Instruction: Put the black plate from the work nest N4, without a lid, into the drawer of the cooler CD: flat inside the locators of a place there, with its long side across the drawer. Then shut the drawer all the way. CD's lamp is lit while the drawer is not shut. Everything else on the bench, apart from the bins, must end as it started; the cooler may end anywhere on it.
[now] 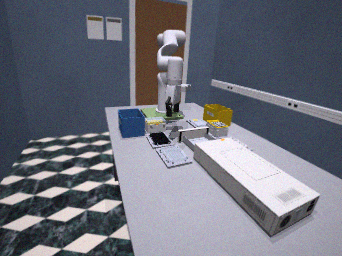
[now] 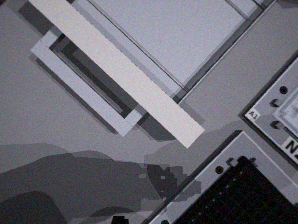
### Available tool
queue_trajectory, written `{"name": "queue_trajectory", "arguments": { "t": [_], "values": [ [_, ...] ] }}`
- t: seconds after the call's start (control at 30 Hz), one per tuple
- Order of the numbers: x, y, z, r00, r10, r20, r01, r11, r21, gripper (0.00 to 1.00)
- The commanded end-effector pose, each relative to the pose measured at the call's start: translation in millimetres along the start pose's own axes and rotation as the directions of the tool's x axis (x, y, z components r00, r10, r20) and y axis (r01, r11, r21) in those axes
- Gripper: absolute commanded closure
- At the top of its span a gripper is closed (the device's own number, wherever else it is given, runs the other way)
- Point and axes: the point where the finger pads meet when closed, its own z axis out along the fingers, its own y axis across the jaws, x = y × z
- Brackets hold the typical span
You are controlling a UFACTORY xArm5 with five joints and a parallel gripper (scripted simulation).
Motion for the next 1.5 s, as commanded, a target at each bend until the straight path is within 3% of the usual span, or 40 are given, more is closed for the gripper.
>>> {"name": "queue_trajectory", "arguments": {
  "t": [0.0,0.2,0.4,0.47,0.53,0.8,1.2,1.47],
  "values": [
    [-6.1,7.5,-0.9,0.998,0.066,0.003,-0.066,0.998,-0.007,0.0],
    [-28.8,27.0,1.6,0.965,0.263,0.002,-0.263,0.965,-0.008,0.0],
    [-51.5,46.5,4.1,0.893,0.449,0.0,-0.449,0.893,-0.009,0.0],
    [-51.7,46.7,4.1,0.861,0.508,0.0,-0.508,0.861,-0.009,0.0],
    [-51.7,46.7,4.1,0.861,0.508,0.0,-0.508,0.861,-0.009,0.0],
    [-51.7,46.7,4.1,0.713,0.701,-0.002,-0.701,0.713,-0.008,0.0],
    [-51.7,46.7,4.1,0.713,0.701,-0.002,-0.701,0.713,-0.008,0.0],
    [-51.8,46.7,17.4,0.713,0.701,-0.002,-0.701,0.713,-0.008,0.0]
  ]
}}
